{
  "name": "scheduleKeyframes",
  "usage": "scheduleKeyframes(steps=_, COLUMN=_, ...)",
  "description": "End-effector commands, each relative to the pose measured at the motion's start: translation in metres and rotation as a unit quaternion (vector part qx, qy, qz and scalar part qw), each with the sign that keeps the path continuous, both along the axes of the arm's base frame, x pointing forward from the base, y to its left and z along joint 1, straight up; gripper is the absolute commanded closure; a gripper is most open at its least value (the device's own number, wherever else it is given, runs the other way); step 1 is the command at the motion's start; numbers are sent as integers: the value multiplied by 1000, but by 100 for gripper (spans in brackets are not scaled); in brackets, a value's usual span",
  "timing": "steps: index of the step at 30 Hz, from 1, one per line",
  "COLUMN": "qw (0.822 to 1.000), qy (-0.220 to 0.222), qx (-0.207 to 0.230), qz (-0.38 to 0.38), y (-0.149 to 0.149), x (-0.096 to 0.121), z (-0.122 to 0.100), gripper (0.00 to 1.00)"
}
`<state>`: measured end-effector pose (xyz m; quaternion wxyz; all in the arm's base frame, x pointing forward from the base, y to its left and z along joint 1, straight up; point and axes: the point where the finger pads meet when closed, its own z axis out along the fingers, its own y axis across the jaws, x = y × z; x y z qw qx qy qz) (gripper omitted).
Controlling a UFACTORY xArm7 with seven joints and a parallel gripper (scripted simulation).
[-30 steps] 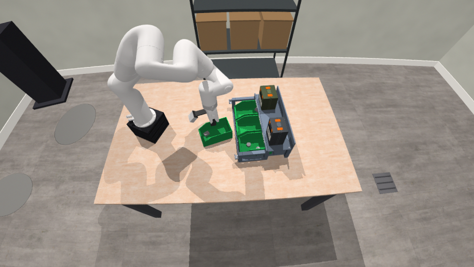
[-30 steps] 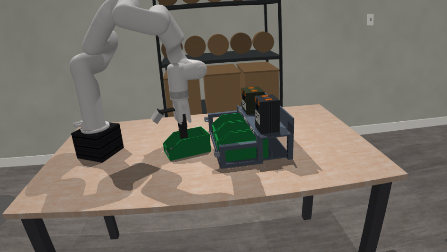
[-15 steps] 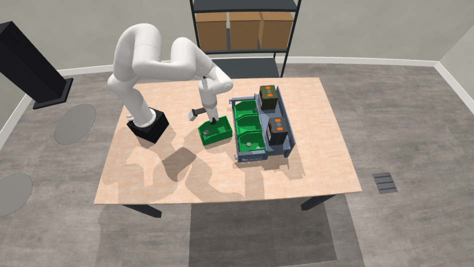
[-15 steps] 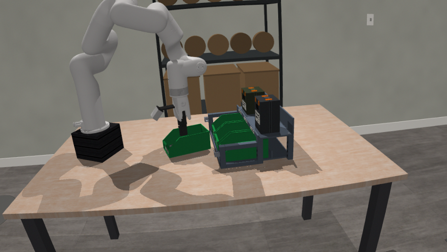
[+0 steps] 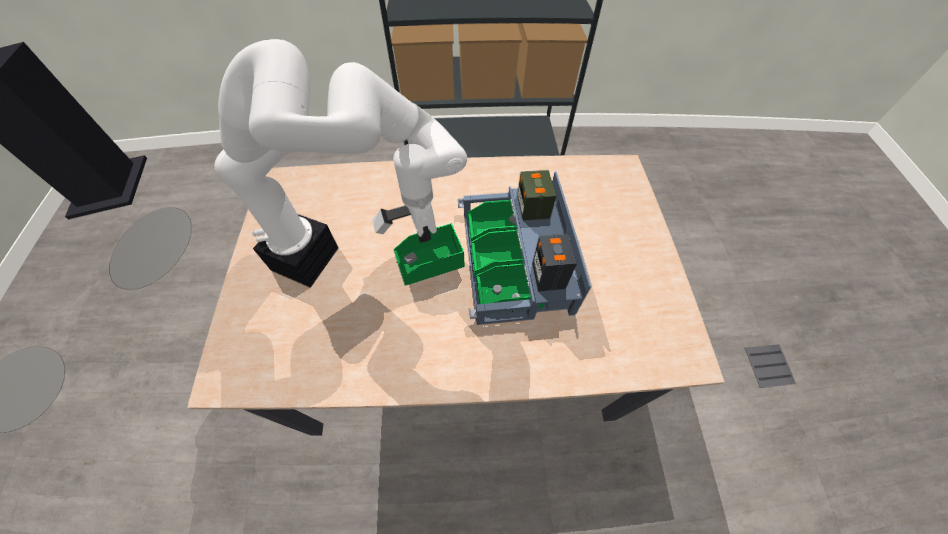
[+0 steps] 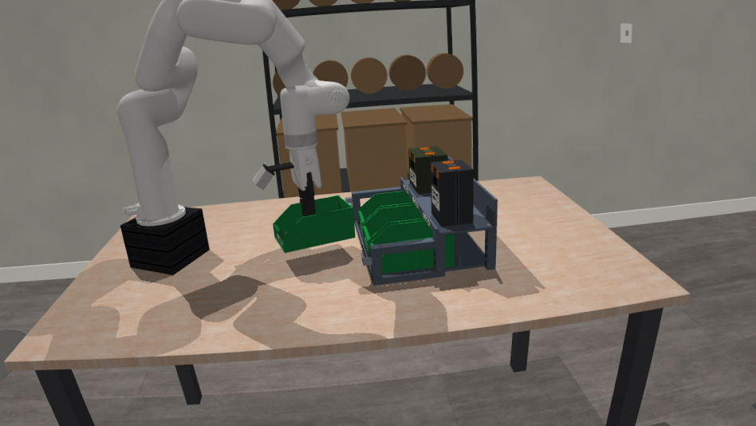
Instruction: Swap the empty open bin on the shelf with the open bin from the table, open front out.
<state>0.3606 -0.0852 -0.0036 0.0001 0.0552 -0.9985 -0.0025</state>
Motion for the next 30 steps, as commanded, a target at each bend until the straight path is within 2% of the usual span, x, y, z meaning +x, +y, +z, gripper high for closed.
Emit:
scheduleKeyframes(steps=1, qw=1000, qy=-2, qx=0, qz=0, y=0, x=1, z=13, gripper=100)
scheduleKeyframes(steps=10, qw=1000, qy=-2, qx=0, qz=0, y=0, x=1, z=33, gripper=100)
scheduleKeyframes(steps=30, qw=1000, qy=-2, qx=0, qz=0, y=-1, x=1, z=39, gripper=100)
